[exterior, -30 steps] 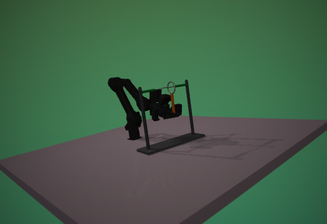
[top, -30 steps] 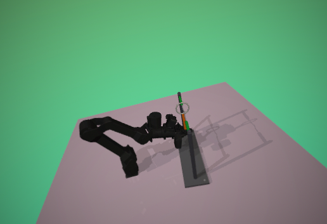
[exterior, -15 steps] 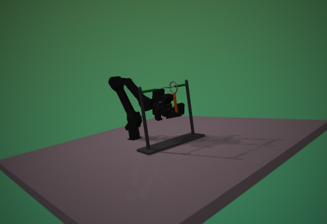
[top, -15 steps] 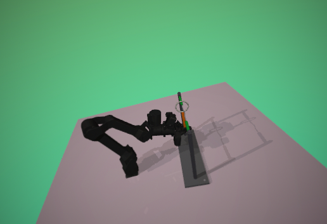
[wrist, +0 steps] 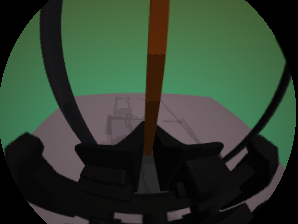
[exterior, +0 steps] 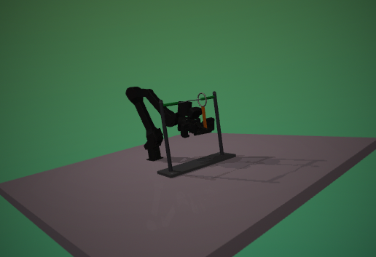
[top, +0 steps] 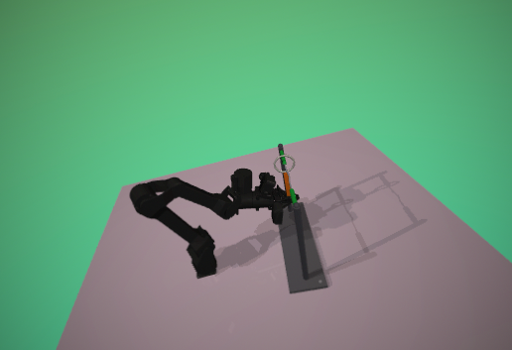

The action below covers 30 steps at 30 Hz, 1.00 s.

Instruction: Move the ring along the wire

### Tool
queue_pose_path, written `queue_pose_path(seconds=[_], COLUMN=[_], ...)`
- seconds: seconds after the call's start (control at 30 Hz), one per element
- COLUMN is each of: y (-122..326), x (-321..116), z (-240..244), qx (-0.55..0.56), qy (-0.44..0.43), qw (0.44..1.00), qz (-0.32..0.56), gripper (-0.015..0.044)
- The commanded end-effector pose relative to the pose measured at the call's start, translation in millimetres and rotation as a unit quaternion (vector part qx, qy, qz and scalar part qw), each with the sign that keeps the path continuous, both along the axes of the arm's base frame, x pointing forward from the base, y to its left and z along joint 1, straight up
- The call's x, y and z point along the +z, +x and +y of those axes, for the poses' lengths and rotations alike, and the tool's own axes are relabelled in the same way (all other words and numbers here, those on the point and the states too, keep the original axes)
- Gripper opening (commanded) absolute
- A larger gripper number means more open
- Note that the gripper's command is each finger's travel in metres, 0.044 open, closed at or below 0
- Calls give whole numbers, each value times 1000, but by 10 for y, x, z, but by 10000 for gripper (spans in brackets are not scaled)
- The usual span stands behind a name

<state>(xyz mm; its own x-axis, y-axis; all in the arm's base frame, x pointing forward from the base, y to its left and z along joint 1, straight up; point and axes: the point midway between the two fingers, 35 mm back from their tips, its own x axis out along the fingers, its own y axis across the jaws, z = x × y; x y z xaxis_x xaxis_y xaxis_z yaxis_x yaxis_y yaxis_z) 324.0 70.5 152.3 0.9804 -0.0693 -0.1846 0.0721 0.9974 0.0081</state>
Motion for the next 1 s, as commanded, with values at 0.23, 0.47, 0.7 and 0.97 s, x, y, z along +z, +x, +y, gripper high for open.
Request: queue_pose_path(seconds=[0.23, 0.47, 0.7, 0.97], y=[26, 33, 37, 34], x=[33, 18, -80, -183], z=[109, 149, 153, 154], qx=[1, 2, 2, 2], qy=[3, 4, 3, 3], qw=[1000, 1000, 1000, 1000], qz=[-4, -4, -4, -4], gripper=[-150, -150, -150, -150])
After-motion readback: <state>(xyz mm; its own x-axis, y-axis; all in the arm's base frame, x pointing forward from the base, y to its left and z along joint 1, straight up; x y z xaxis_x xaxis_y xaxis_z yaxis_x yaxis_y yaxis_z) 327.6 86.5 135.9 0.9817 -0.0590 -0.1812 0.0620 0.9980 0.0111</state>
